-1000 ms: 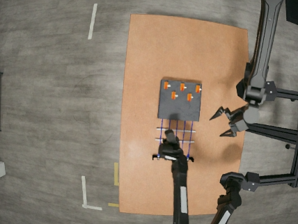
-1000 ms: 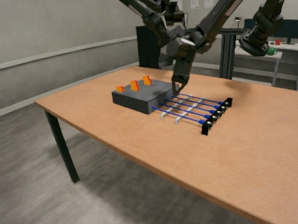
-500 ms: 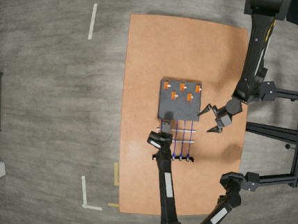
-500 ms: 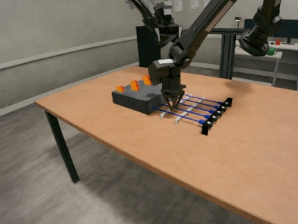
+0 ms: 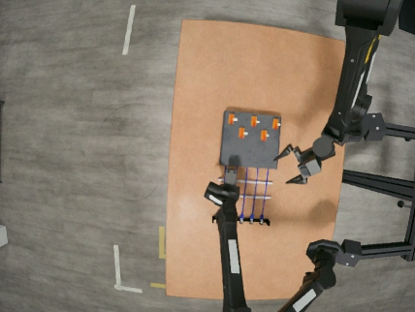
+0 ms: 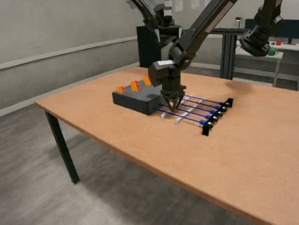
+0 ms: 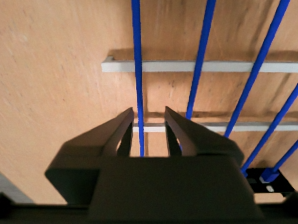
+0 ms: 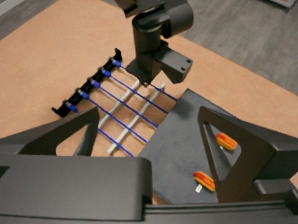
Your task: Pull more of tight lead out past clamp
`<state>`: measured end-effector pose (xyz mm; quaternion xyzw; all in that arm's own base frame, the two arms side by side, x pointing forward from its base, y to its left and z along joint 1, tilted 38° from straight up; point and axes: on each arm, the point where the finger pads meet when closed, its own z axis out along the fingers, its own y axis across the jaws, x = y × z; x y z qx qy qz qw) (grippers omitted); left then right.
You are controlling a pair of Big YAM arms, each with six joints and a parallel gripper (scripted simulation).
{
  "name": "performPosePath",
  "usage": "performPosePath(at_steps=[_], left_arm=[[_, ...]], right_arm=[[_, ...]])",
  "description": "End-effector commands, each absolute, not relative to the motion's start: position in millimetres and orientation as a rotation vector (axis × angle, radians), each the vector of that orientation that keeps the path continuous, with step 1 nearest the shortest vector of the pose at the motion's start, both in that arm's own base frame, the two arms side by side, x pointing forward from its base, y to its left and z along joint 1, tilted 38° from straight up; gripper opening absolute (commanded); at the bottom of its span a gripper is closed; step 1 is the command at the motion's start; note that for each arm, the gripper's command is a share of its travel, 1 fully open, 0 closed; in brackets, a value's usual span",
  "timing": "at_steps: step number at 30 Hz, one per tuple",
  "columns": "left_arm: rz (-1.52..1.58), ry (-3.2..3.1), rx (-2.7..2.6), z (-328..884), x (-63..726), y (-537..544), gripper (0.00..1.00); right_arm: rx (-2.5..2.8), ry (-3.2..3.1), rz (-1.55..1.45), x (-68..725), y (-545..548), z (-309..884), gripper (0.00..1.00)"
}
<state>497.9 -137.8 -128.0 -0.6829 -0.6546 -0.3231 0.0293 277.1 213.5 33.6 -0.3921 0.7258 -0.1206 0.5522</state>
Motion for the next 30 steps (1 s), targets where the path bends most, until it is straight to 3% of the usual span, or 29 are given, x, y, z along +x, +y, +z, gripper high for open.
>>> performPosePath(at_steps=[1, 19, 20, 26, 30], left_arm=[[-1.011, -2.026, -2.104, -119, 516, -134, 0.32], [-1.002, -2.021, -2.105, -143, 529, -123, 0.32], [-1.01, -2.028, -2.106, -138, 532, -124, 0.21], [-1.013, -2.015, -2.126, -136, 526, -131, 0.11], [-1.013, -2.014, -2.126, -136, 526, -131, 0.11]], right_arm=[[-0.929, 1.696, -0.279, 278, 218, 38, 1.0], [-0.929, 1.696, -0.279, 278, 218, 38, 1.0], [-0.929, 1.696, -0.279, 278, 218, 38, 1.0], [-0.929, 1.696, -0.279, 278, 218, 38, 1.0], [-0.929, 1.696, -0.279, 278, 218, 38, 1.0]])
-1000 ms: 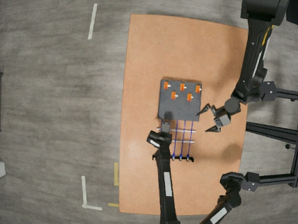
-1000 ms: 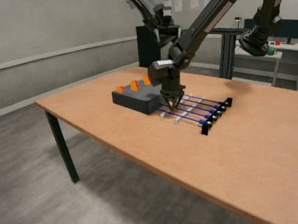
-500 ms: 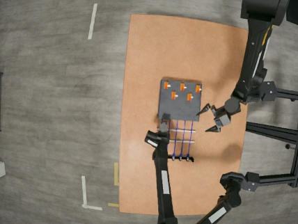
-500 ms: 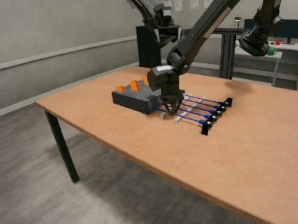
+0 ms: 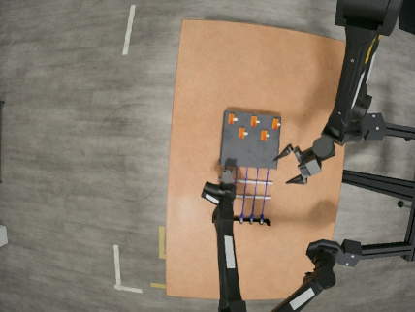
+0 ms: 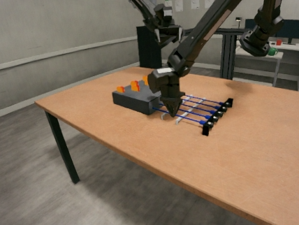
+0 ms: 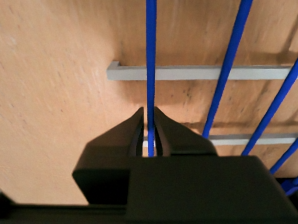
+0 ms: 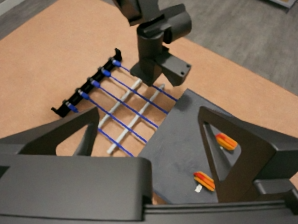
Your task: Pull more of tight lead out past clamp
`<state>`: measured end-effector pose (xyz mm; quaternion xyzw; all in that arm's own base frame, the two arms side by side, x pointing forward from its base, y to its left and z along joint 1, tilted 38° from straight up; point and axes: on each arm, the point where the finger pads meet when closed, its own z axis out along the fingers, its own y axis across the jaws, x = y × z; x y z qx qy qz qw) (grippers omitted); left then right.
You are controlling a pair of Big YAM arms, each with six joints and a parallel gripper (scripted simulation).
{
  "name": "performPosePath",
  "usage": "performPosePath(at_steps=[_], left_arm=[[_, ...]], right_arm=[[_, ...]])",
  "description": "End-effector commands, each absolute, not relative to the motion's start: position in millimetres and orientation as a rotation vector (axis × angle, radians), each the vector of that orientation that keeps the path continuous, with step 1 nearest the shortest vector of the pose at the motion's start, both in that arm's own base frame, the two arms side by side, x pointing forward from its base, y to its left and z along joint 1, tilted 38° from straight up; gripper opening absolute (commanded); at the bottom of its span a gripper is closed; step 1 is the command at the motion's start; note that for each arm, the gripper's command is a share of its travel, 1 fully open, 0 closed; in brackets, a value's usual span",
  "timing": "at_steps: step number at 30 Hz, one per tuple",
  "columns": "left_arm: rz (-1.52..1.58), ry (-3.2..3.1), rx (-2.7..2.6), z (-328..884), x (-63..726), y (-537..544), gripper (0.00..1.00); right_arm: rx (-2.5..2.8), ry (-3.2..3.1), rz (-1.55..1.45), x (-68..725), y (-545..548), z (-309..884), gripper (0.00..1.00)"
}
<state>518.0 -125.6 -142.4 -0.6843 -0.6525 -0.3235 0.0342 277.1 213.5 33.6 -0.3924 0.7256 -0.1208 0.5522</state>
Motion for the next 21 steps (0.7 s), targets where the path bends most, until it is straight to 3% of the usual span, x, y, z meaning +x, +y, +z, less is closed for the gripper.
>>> performPosePath(at_steps=[1, 8, 21], left_arm=[[-1.015, -2.025, -2.122, -136, 525, -133, 0.06], [-1.014, -2.019, -2.126, -137, 522, -134, 0.0], [-1.05, -2.031, -2.166, -116, 532, -155, 0.0]], right_arm=[[-0.929, 1.696, -0.279, 278, 218, 38, 1.0], [-0.929, 1.696, -0.279, 278, 218, 38, 1.0], [-0.929, 1.696, -0.279, 278, 218, 38, 1.0]])
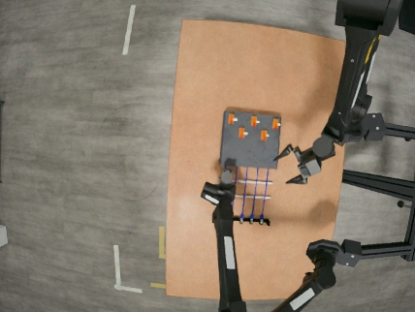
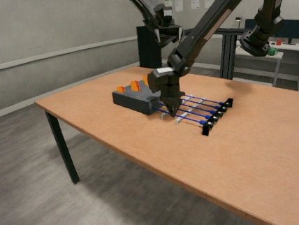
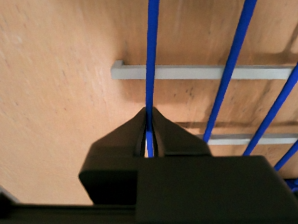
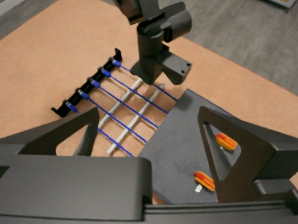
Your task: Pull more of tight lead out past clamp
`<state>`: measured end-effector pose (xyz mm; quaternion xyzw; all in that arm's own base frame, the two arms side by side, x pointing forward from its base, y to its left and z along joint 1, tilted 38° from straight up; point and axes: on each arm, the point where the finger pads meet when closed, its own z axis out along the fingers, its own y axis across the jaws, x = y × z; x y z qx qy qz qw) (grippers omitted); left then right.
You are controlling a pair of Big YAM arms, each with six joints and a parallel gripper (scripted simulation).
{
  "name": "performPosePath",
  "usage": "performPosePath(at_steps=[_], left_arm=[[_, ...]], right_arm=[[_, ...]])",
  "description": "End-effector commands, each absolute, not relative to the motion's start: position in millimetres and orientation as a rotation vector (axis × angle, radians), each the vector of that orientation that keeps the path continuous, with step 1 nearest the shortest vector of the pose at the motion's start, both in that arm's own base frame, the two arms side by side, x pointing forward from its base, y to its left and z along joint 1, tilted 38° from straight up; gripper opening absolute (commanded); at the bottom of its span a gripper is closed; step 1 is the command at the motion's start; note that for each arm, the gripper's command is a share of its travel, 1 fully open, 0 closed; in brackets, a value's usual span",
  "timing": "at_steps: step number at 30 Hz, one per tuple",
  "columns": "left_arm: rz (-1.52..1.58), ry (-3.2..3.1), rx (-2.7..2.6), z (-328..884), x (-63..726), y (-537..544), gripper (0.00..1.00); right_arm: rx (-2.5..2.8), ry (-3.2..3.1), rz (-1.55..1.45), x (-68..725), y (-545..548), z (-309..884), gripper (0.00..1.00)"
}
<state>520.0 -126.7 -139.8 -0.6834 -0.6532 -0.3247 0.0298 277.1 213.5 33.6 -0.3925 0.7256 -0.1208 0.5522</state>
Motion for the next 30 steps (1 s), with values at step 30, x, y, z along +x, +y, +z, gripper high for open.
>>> performPosePath(at_steps=[30], left_arm=[[-1.025, -2.021, -2.131, -104, 509, -155, 0.23]], right_arm=[[-0.929, 1.696, -0.279, 278, 218, 38, 1.0]])
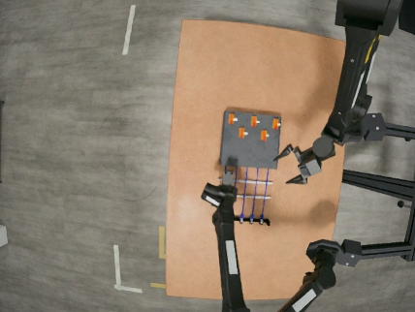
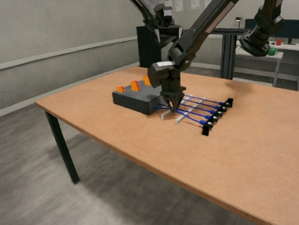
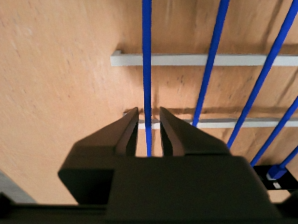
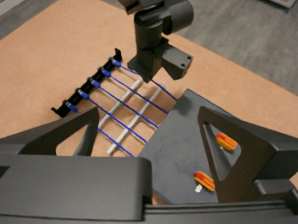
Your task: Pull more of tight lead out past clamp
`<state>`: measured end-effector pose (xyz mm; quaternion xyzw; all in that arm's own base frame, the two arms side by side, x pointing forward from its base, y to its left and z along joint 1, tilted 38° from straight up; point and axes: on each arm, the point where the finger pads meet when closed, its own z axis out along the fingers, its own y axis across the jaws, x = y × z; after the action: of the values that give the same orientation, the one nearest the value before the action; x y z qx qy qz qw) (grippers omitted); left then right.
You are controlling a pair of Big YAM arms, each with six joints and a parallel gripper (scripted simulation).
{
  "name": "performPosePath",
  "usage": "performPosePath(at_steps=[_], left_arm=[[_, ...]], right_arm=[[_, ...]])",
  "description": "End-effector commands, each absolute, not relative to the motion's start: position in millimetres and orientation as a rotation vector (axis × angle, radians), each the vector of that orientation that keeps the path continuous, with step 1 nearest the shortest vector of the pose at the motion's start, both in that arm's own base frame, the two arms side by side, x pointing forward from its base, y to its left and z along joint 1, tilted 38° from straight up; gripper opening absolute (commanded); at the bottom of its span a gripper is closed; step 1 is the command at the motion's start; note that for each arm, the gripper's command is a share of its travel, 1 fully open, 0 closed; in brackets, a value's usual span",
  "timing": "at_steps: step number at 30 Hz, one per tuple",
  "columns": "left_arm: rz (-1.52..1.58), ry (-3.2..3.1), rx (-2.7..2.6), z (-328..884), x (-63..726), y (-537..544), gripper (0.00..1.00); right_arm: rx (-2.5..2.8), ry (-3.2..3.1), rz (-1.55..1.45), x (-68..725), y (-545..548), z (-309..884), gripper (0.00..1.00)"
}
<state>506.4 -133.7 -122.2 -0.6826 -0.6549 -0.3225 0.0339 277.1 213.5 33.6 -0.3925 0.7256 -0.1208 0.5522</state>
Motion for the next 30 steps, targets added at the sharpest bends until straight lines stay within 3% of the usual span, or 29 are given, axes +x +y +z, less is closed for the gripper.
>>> performPosePath(at_steps=[1, 7, 8, 30], left_arm=[[-1.024, -2.021, -2.131, -104, 509, -155, 0.28], [-1.054, -2.368, -2.023, -90, 501, -163, 0.96], [-1.051, -2.446, -2.004, -86, 498, -166, 1.0], [-0.854, -3.66, -1.401, -12, 445, -208, 1.0]], right_arm=[[-0.929, 1.696, -0.279, 278, 218, 38, 1.0], [-0.929, 1.696, -0.279, 278, 218, 38, 1.0], [-0.929, 1.696, -0.279, 278, 218, 38, 1.0], [-0.929, 1.696, -0.279, 278, 218, 38, 1.0]])
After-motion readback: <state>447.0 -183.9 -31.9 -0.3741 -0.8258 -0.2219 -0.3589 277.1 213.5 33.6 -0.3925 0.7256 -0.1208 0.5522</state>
